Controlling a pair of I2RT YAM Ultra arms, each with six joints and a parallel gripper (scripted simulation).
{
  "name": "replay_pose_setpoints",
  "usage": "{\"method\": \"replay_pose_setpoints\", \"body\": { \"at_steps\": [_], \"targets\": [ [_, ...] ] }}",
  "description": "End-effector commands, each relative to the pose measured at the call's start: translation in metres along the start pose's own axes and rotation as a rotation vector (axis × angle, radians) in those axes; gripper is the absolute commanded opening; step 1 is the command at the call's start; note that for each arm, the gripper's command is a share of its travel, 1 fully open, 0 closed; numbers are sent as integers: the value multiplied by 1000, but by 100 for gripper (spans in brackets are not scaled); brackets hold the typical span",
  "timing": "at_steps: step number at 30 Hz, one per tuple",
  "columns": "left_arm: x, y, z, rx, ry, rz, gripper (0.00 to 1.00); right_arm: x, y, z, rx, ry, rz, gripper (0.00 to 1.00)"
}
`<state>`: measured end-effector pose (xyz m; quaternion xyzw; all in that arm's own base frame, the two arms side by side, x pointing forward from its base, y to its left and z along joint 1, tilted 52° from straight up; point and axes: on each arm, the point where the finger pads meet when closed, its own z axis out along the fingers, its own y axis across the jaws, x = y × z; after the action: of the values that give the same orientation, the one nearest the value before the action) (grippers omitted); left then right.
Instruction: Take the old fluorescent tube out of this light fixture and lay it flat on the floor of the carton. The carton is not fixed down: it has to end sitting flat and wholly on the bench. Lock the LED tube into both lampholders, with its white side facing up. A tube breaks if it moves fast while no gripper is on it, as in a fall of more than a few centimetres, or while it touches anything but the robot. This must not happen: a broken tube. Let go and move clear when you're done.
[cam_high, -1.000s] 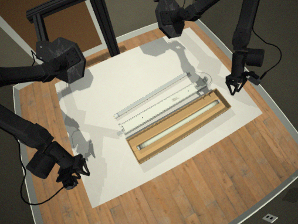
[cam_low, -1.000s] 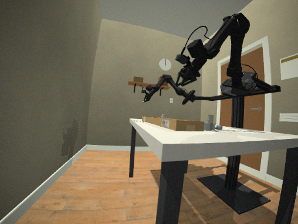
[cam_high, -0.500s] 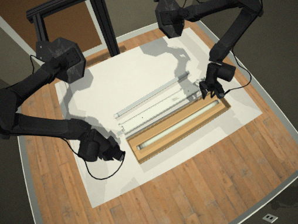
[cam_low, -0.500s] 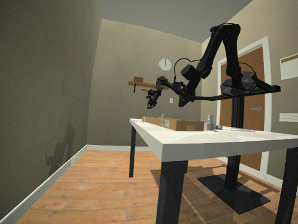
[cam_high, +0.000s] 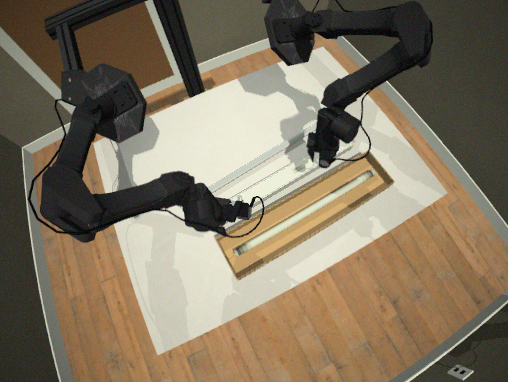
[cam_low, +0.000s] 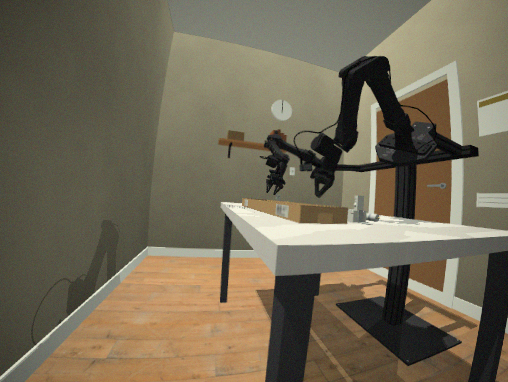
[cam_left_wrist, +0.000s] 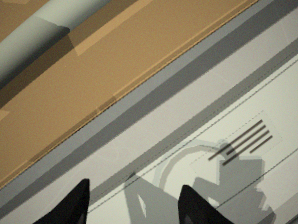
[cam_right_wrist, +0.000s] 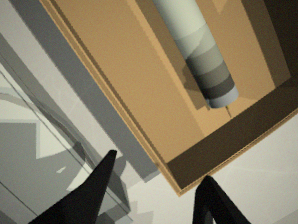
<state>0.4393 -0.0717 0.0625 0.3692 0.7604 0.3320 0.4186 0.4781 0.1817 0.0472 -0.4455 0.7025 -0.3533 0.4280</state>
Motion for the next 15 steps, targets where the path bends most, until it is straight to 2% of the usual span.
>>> {"method": "replay_pose_setpoints", "body": {
  "at_steps": [1,4,6,15],
  "targets": [
    [-6,-2,-4,-65,-23,78,49,-2,16,-1,57,10,-104,49],
    [0,-17,-3,-66,-8,145,49,-13,29,1,83,6,-161,49],
    [8,-34,-4,-46,8,202,49,2,64,-6,38,27,-255,49],
    [36,-79,-10,-4,65,401,49,18,133,-17,3,52,-494,49]
  ]
}}
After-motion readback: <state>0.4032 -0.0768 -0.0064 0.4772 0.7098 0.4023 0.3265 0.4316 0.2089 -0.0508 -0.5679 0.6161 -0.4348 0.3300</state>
